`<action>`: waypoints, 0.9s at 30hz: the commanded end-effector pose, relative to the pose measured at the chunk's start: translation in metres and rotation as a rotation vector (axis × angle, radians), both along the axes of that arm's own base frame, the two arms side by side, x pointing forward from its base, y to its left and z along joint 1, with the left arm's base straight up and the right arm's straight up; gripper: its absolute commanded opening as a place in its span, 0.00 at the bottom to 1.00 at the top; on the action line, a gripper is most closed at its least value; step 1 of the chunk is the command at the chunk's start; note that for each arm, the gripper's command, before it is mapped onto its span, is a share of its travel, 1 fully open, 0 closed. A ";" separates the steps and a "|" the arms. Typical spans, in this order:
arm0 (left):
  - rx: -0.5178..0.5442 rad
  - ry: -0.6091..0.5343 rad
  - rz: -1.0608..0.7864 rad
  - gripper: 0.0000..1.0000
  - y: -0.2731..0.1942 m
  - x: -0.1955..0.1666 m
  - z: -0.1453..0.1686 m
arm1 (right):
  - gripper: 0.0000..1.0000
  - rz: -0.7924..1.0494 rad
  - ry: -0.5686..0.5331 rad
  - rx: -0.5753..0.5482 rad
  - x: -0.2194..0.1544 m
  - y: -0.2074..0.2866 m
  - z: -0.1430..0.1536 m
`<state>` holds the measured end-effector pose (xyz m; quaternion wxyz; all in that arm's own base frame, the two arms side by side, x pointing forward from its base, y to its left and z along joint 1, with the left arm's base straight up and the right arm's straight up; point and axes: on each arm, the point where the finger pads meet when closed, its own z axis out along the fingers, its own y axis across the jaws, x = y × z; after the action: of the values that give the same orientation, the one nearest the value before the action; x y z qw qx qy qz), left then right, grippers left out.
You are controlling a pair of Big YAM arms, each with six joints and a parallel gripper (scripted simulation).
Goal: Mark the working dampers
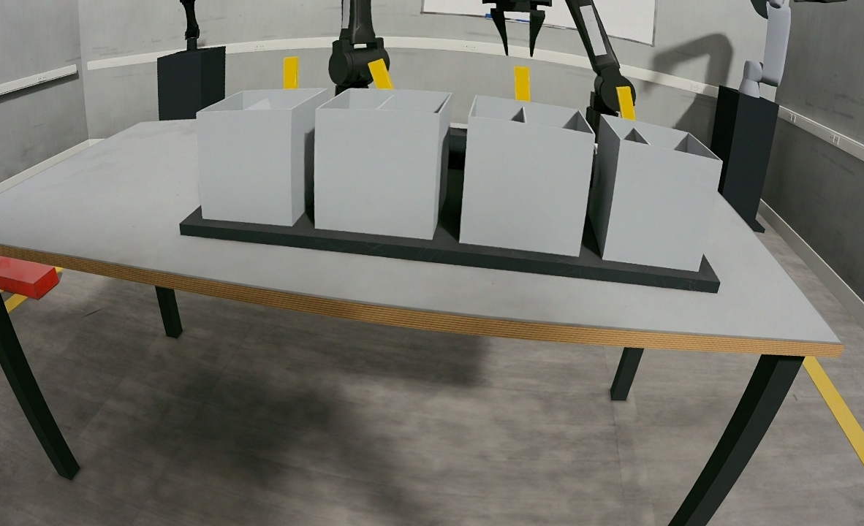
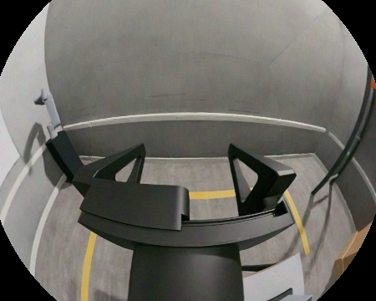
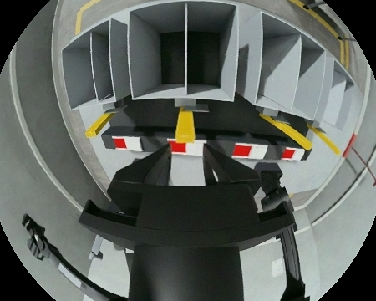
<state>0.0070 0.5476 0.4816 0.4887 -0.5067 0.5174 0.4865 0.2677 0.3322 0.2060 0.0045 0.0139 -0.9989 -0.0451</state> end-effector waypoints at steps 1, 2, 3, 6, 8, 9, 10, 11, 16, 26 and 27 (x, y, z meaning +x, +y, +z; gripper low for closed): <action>0.049 -0.009 0.009 1.00 -0.003 -0.004 0.019 | 0.36 -0.006 -0.013 0.009 0.000 0.008 -0.005; 0.049 -0.009 0.009 1.00 -0.003 -0.004 0.019 | 0.36 -0.006 -0.012 0.007 0.000 0.008 -0.007; 0.049 -0.009 0.009 1.00 -0.003 -0.004 0.019 | 0.36 -0.006 -0.012 0.007 0.000 0.009 -0.009; 0.049 -0.009 0.009 1.00 -0.003 -0.004 0.019 | 0.36 -0.006 -0.013 0.008 0.000 0.009 -0.012; 0.049 -0.009 0.009 1.00 -0.003 -0.004 0.019 | 0.36 -0.007 -0.026 0.025 -0.001 0.008 -0.005; 0.049 -0.009 0.009 1.00 -0.003 -0.004 0.019 | 0.36 -0.006 -0.023 0.020 -0.001 0.008 -0.010; 0.049 -0.009 0.009 1.00 -0.003 -0.004 0.019 | 0.36 -0.006 -0.017 0.013 -0.001 0.009 -0.015; 0.049 -0.009 0.009 1.00 -0.003 -0.004 0.019 | 0.36 -0.006 -0.011 0.006 0.000 0.010 -0.021; 0.049 -0.009 0.009 1.00 -0.003 -0.004 0.019 | 0.36 -0.006 -0.014 0.009 -0.001 0.011 -0.030; 0.049 -0.009 0.009 1.00 -0.003 -0.004 0.019 | 0.36 -0.007 -0.027 0.026 -0.001 0.012 -0.035; 0.049 -0.009 0.009 1.00 -0.003 -0.004 0.019 | 0.36 -0.006 -0.022 0.020 -0.001 0.012 -0.039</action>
<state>0.0070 0.5476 0.4816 0.4887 -0.5067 0.5174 0.4865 0.2666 0.3369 0.1622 0.0058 0.0140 -0.9989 -0.0435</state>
